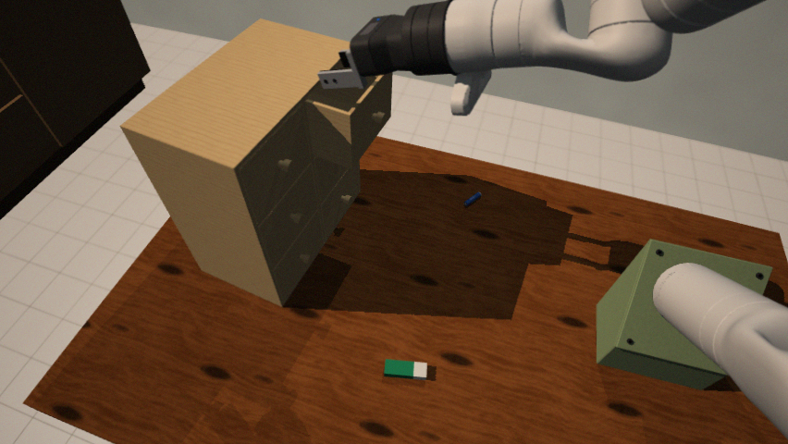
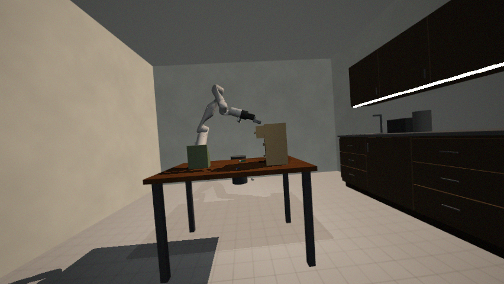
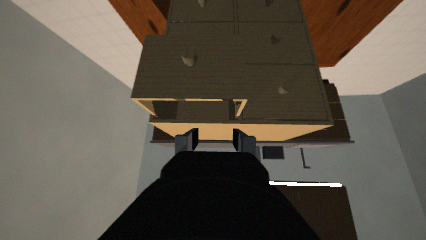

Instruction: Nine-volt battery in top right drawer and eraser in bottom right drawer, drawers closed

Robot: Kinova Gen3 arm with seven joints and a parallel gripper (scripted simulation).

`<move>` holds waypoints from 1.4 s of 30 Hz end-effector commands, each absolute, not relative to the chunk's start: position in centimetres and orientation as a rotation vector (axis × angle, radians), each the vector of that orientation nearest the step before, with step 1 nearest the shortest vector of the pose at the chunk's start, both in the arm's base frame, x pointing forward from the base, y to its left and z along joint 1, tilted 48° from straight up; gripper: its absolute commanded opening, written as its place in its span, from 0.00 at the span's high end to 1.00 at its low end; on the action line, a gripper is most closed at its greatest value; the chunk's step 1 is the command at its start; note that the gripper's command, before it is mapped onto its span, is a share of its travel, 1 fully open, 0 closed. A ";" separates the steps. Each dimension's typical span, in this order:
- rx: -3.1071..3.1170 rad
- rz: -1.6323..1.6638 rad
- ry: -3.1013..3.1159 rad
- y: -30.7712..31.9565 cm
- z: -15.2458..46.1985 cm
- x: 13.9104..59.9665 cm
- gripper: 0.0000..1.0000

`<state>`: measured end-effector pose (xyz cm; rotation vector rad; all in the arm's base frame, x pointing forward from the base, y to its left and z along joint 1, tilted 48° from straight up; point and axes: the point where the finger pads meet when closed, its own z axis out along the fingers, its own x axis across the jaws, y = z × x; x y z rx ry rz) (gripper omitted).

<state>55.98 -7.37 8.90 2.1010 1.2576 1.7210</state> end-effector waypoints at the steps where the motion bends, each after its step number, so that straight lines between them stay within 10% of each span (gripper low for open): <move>1: 2.099 1.721 1.256 -7.5 9.0 56.0 0.00; 42: 2.099 1.721 1.256 -9.5 10.7 45.1 0.00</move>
